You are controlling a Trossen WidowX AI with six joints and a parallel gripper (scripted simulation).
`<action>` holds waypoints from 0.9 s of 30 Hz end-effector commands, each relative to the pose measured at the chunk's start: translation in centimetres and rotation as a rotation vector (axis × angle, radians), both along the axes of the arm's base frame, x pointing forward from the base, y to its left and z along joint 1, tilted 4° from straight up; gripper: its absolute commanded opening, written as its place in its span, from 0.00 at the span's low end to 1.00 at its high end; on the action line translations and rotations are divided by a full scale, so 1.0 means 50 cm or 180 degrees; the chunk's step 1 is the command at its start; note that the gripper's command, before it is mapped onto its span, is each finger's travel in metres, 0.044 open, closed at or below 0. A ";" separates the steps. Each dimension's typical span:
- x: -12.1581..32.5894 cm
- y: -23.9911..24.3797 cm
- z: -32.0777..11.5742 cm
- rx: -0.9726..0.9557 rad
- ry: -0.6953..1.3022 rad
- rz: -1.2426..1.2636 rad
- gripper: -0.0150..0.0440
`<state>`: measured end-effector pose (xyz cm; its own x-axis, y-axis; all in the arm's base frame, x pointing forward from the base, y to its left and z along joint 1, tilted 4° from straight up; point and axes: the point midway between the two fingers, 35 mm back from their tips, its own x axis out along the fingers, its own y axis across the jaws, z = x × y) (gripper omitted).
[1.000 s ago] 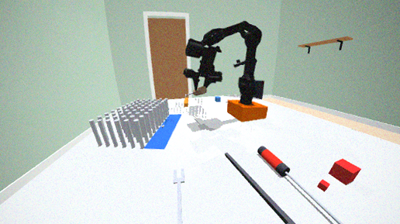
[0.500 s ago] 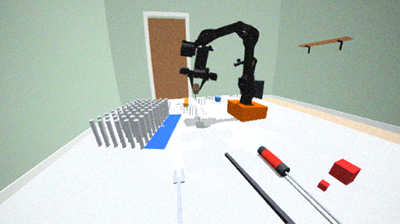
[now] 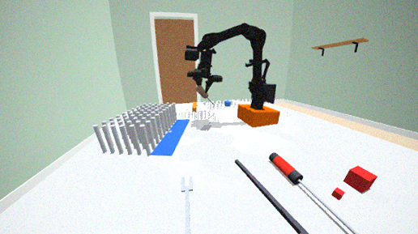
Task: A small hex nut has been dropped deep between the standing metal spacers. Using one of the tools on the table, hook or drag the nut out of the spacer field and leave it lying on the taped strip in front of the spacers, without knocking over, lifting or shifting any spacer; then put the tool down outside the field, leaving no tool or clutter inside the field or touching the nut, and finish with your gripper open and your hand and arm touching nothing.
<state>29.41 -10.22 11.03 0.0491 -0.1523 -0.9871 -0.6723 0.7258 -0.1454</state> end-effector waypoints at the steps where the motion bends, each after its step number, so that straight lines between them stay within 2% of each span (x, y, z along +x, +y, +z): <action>1: 0.002 -0.027 0.005 0.0109 -0.0065 -0.0449 0.25; 27: -0.025 -0.182 0.014 0.0705 -0.0295 -0.2942 0.25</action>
